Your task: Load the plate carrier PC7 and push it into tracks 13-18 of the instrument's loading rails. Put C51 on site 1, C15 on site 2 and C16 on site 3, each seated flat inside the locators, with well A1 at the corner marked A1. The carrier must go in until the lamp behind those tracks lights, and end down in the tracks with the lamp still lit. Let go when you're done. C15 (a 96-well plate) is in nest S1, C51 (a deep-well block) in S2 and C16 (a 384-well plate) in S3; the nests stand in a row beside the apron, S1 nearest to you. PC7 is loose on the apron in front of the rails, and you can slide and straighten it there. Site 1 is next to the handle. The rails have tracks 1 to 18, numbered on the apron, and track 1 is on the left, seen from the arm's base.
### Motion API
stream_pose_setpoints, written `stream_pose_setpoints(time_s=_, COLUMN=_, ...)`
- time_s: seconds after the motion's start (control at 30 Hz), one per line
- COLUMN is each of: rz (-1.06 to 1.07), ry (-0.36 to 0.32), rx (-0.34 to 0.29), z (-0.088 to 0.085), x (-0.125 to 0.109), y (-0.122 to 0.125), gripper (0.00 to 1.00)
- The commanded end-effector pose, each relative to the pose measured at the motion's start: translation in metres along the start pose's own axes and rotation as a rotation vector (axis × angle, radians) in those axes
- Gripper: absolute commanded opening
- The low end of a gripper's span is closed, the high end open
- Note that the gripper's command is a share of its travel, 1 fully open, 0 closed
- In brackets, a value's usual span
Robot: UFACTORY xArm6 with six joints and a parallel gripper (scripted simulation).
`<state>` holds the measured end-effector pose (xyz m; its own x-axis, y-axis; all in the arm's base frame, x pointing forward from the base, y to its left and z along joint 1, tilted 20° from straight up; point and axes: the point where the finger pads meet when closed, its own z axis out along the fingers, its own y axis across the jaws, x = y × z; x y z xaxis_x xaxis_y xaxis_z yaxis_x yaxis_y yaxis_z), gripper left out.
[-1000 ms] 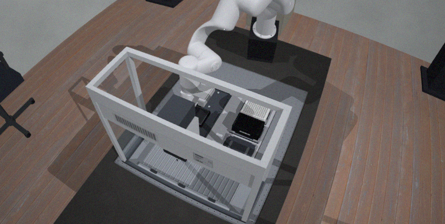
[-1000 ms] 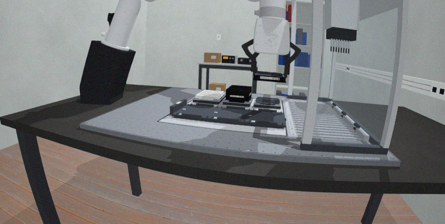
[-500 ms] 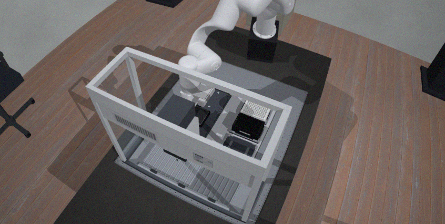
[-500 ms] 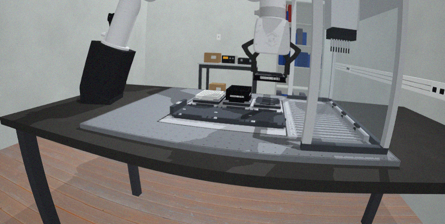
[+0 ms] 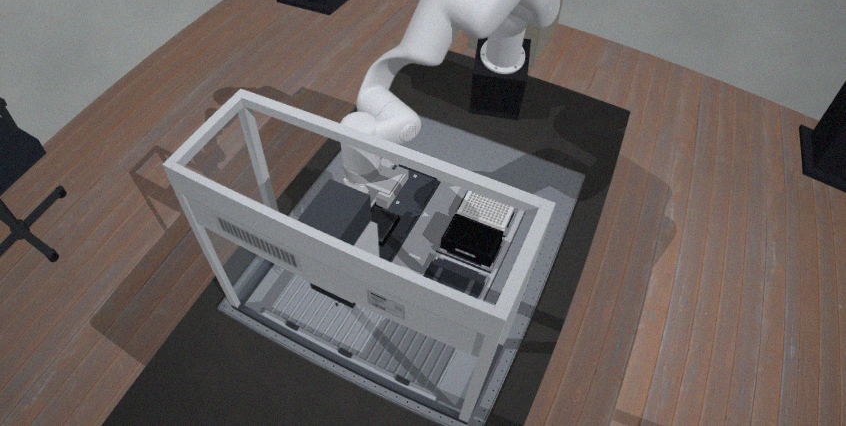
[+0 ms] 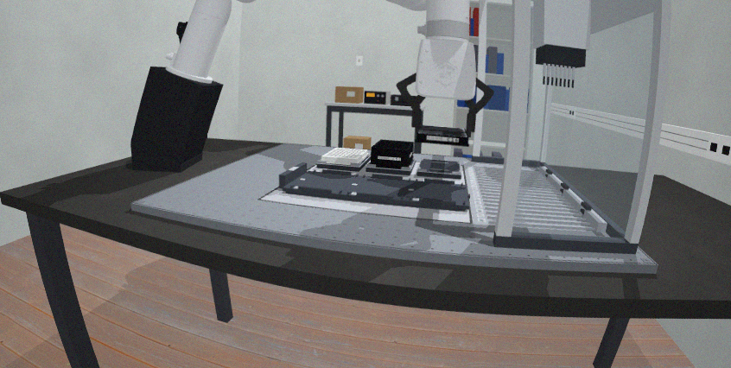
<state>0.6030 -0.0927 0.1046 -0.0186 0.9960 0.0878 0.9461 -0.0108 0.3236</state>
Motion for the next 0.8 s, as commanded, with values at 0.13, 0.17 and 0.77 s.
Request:
stream_pose_setpoints(time_s=0.13, rz=0.000, ry=-0.001, rx=-0.005, z=0.012, x=0.000, y=0.002, gripper=0.00)
stream_pose_setpoints(time_s=0.17, rz=0.000, ry=-0.001, rx=-0.005, z=0.013, x=0.000, y=0.002, gripper=0.00)
stream_pose_setpoints(time_s=0.77, rz=0.000, ry=-0.001, rx=-0.005, z=0.040, x=0.000, y=0.002, gripper=0.00)
